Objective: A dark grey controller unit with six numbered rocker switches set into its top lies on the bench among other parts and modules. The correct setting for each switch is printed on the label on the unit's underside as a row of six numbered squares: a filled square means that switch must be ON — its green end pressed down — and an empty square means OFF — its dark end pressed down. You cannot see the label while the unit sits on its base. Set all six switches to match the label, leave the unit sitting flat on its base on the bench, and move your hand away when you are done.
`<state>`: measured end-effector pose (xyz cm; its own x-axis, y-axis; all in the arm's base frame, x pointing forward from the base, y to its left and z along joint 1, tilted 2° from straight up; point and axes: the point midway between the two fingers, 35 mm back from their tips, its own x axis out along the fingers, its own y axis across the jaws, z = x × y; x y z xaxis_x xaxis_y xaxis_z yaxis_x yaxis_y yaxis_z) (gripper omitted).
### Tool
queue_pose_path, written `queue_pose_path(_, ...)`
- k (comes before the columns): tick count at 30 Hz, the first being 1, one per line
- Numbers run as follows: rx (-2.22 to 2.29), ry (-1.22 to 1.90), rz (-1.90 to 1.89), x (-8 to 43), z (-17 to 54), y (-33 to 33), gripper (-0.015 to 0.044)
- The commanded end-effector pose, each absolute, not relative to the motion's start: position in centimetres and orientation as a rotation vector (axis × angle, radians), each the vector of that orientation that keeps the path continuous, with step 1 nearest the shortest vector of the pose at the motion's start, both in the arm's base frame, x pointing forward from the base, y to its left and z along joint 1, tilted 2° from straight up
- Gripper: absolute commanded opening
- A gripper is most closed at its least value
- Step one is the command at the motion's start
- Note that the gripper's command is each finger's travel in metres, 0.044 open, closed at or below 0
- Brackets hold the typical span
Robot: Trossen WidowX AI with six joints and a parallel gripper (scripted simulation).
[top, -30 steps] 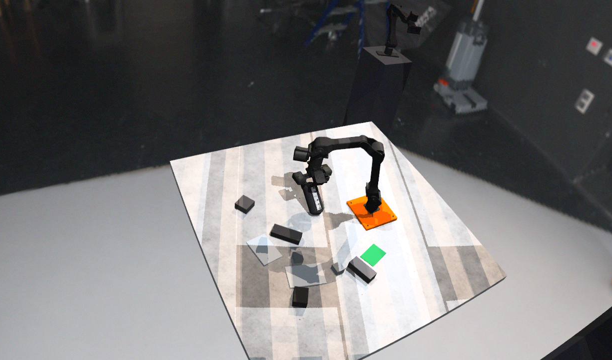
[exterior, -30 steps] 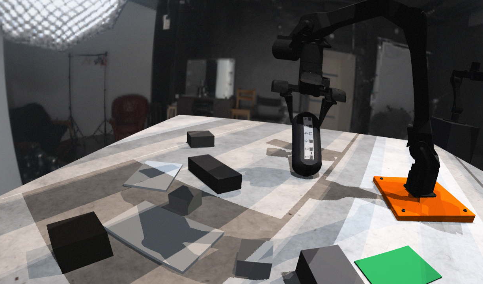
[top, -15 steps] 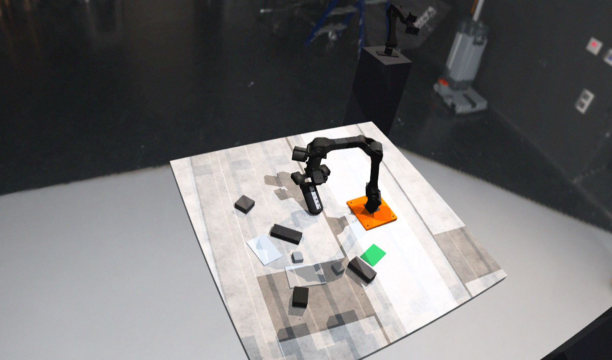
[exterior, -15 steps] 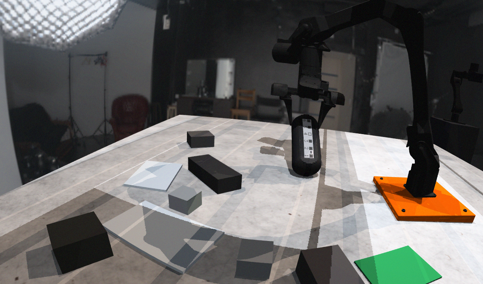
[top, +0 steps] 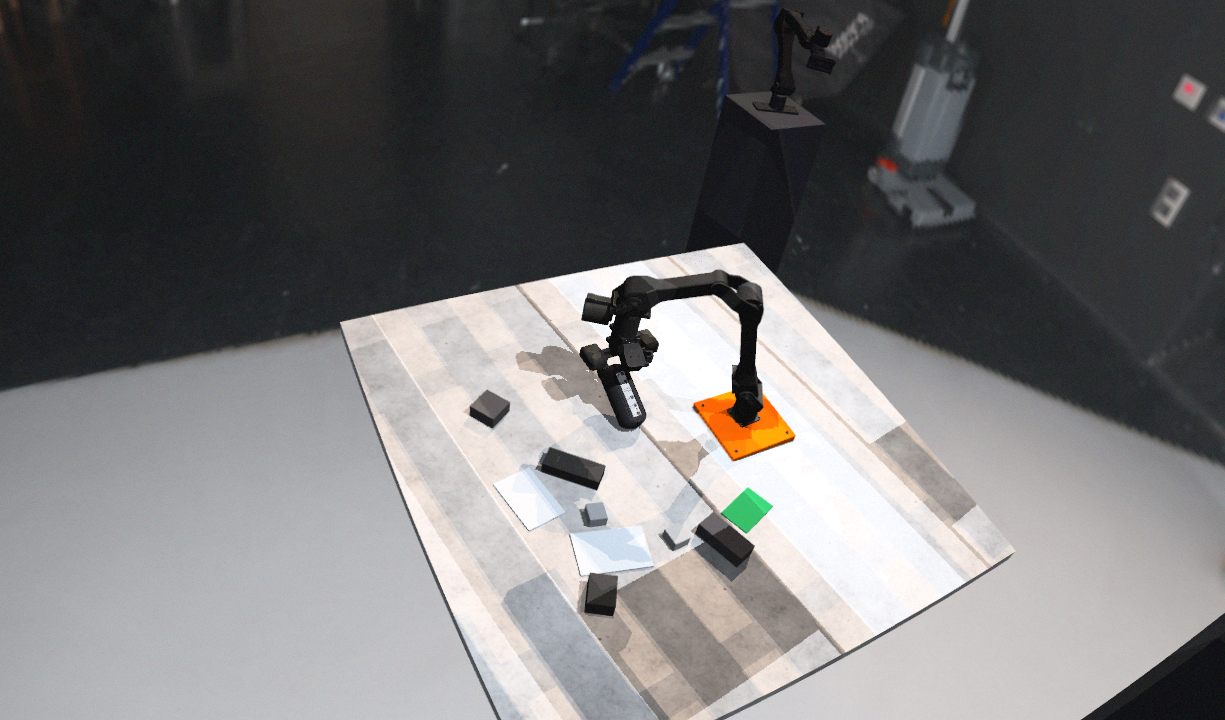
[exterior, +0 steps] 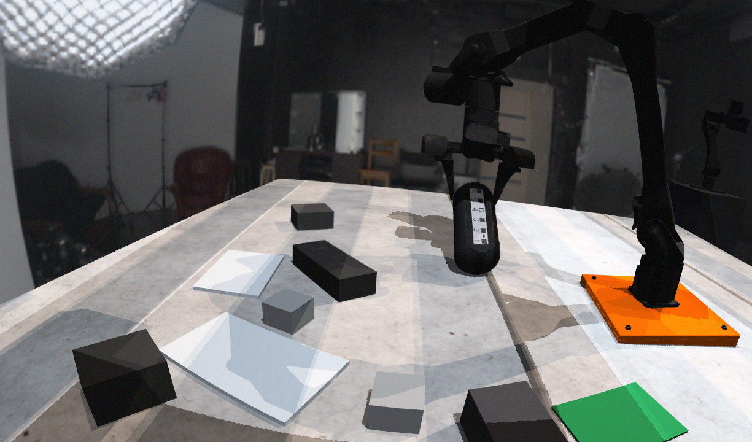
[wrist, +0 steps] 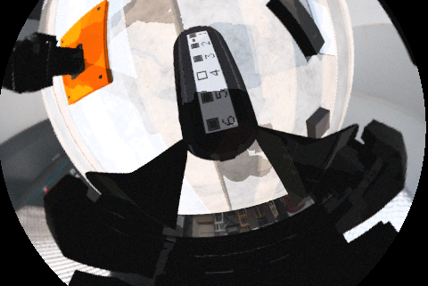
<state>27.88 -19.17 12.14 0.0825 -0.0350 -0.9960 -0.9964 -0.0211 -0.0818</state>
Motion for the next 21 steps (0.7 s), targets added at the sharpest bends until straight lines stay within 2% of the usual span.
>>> queue_pose_path(1, -1.276, 1.153, 1.180, 27.9, 11.3, -18.8, 0.0338)
queue_pose_path(21, -1.276, 1.154, 1.180, 28.0, 10.0, -19.6, 0.0338)
